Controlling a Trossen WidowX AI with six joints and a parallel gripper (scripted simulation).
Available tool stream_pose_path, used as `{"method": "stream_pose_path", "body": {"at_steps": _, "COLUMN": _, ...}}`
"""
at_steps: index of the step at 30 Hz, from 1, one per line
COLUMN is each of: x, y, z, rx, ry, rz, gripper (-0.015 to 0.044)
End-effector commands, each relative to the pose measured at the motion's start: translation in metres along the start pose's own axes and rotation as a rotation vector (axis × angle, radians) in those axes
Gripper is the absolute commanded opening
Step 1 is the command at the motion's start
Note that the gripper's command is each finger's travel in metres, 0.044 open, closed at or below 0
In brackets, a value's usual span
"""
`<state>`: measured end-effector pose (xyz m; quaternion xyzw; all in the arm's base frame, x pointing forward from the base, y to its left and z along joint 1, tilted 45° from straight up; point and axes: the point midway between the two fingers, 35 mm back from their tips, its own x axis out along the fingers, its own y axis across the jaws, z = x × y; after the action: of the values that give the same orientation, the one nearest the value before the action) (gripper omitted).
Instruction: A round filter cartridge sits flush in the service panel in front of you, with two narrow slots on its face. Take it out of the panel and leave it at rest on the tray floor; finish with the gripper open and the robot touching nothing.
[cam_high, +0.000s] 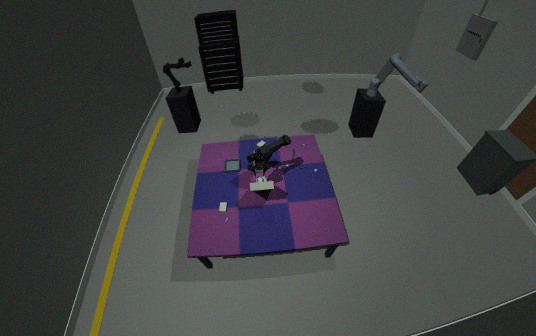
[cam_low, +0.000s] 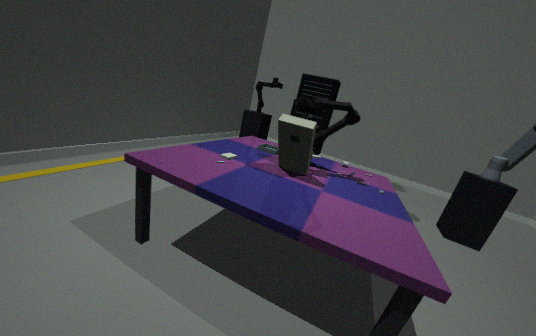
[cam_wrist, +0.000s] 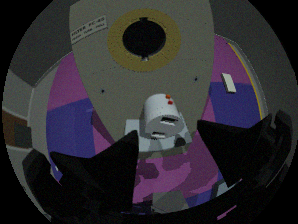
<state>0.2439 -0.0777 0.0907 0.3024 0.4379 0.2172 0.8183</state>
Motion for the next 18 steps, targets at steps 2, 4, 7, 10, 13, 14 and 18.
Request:
{"method": "stream_pose_path", "body": {"at_steps": 2, "x": 0.01, "y": 0.0, "z": -0.003, "rx": 0.009, "ry": 0.004, "rz": 0.004, "gripper": 0.0305}}
{"method": "stream_pose_path", "body": {"at_steps": 4, "x": 0.013, "y": 0.0, "z": -0.003, "rx": 0.009, "ry": 0.003, "rz": 0.004, "gripper": 0.0305}}
{"method": "stream_pose_path", "body": {"at_steps": 7, "x": 0.018, "y": 0.001, "z": -0.003, "rx": 0.009, "ry": 0.003, "rz": 0.004, "gripper": 0.0305}}
{"method": "stream_pose_path", "body": {"at_steps": 10, "x": 0.023, "y": 0.001, "z": -0.003, "rx": 0.009, "ry": 0.002, "rz": 0.005, "gripper": 0.0305}}
{"method": "stream_pose_path", "body": {"at_steps": 13, "x": 0.028, "y": 0.002, "z": -0.003, "rx": 0.009, "ry": 0.002, "rz": 0.007, "gripper": 0.0305}}
{"method": "stream_pose_path", "body": {"at_steps": 14, "x": 0.029, "y": 0.002, "z": -0.003, "rx": 0.009, "ry": 0.001, "rz": 0.007, "gripper": 0.0305}}
{"method": "stream_pose_path", "body": {"at_steps": 18, "x": 0.034, "y": 0.003, "z": -0.003, "rx": 0.008, "ry": 0.0, "rz": 0.009, "gripper": 0.0305}}
